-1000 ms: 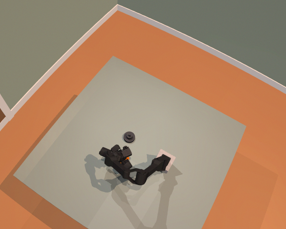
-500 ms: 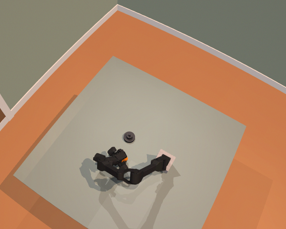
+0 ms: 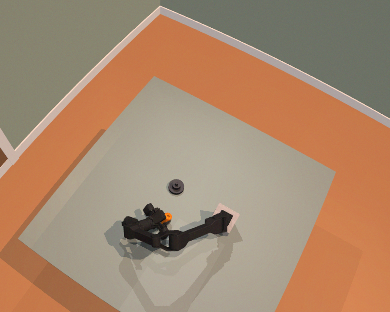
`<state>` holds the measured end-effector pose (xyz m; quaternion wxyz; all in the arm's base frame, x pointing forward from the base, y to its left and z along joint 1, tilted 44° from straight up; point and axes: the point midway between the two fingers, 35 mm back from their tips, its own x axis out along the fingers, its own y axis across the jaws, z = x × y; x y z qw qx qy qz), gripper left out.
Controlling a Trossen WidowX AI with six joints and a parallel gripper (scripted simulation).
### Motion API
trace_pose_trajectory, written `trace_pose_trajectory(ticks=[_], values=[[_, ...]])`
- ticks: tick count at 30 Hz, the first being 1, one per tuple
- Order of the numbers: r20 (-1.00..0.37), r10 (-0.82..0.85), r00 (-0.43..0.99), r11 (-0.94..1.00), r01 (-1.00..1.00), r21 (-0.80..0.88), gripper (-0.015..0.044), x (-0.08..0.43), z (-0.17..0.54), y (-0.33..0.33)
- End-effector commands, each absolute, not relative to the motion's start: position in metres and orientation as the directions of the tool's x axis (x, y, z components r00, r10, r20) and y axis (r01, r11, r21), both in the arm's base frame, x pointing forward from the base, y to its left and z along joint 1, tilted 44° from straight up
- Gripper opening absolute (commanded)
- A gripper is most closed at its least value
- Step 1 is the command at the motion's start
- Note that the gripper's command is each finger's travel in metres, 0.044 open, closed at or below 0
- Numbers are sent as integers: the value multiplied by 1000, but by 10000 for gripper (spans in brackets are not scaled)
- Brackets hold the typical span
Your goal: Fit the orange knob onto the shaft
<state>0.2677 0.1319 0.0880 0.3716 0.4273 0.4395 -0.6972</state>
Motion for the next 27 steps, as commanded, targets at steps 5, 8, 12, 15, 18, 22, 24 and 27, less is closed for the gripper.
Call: trace_pose_trajectory(ticks=[5,8,12,15,18,22,24,27], values=[[-909,-192,-371,-339,894,-293,181,270,89,135],[-910,-192,-367,-339,895,-290,181,271,90,136],[-911,-188,-368,-336,895,-292,207,270,90,136],[-911,-188,-368,-336,895,-292,260,270,90,136],[-911,-188,-368,-336,895,-292,260,270,90,136],[-911,-188,-368,-336,895,-292,260,270,90,136],[-911,-188,-368,-336,895,-292,260,270,90,136],[-911,-188,-368,-336,895,-292,260,270,90,136]])
